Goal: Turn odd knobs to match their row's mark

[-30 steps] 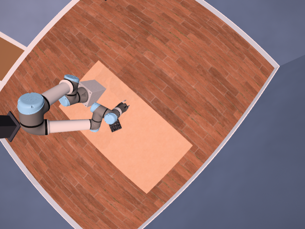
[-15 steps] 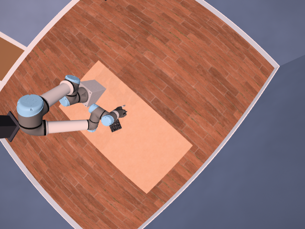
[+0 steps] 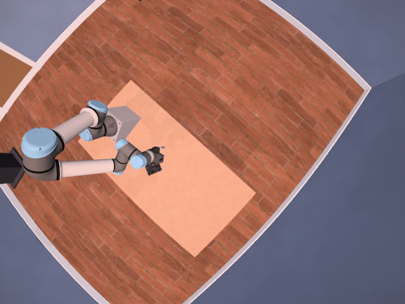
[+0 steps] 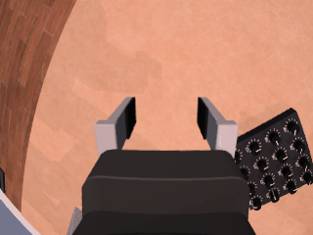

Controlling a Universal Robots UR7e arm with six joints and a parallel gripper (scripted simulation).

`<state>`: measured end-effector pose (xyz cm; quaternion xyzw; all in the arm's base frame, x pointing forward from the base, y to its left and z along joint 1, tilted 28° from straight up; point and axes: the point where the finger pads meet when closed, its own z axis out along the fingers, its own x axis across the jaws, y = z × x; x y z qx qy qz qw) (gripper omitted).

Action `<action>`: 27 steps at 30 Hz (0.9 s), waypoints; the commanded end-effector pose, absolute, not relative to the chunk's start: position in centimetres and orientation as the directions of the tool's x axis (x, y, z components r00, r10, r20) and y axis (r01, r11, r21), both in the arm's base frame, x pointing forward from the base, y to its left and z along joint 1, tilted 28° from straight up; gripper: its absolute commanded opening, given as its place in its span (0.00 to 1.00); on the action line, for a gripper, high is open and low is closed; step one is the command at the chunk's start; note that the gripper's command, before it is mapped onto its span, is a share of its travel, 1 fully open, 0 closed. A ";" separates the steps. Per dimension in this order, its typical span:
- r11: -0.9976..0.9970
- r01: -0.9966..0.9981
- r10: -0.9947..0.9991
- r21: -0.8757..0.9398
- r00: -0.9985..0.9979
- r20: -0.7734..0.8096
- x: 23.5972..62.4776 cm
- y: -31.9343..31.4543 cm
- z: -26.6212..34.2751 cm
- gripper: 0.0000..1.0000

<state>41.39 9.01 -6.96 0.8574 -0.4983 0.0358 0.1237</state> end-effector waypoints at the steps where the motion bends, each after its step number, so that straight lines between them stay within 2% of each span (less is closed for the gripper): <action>1: -0.343 -0.929 -0.896 0.138 0.368 0.250 41.6 6.7 -6.5 1.00; 8: -0.229 -0.968 -0.922 0.098 0.248 0.296 41.6 4.7 -6.1 1.00; 14: -0.060 -0.998 -0.934 0.025 0.065 0.352 41.3 1.9 -5.3 1.00; 27: 0.209 -0.970 -0.882 -0.121 -0.240 0.406 40.4 -2.7 -3.8 1.00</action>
